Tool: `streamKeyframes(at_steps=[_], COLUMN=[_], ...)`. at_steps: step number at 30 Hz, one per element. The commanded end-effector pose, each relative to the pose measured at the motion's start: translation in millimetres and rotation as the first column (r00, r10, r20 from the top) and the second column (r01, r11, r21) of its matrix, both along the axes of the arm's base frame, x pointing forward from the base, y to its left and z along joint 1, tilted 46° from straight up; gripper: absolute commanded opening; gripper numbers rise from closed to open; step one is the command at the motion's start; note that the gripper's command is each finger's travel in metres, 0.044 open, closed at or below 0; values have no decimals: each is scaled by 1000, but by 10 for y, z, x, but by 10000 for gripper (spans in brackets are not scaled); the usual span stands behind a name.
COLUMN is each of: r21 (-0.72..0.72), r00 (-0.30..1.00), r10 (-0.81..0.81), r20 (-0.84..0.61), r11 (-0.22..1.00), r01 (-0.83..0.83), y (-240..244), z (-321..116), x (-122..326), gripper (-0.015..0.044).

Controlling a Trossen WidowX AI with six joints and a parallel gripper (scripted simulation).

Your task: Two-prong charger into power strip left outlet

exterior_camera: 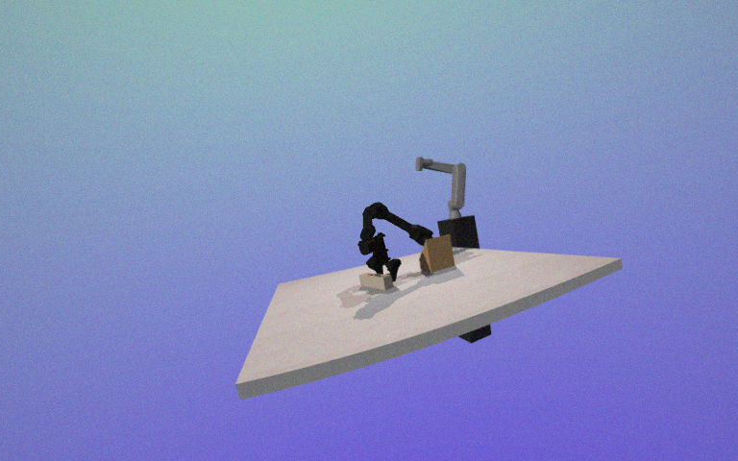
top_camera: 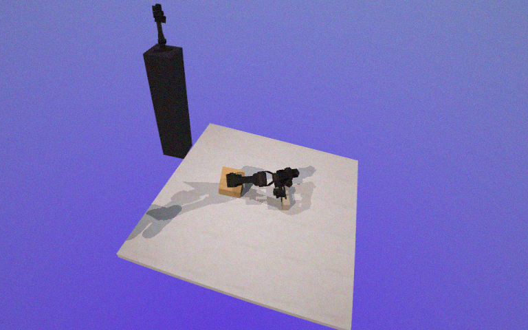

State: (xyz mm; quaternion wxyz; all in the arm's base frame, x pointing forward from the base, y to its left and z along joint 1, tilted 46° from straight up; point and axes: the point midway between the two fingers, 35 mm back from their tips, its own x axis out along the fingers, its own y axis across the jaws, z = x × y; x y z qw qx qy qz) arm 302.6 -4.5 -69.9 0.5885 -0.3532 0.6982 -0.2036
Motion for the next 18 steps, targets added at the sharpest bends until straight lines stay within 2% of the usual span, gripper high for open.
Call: streamKeyframes(at_steps=[1,18], r21=[0,1], r00=[1000,1000], r10=[3,6], r20=[5,16], r11=[1000,1000], r01=[-3,-6], y=[2,-7], z=[8,14], x=[-13,-59], gripper=[440,440])
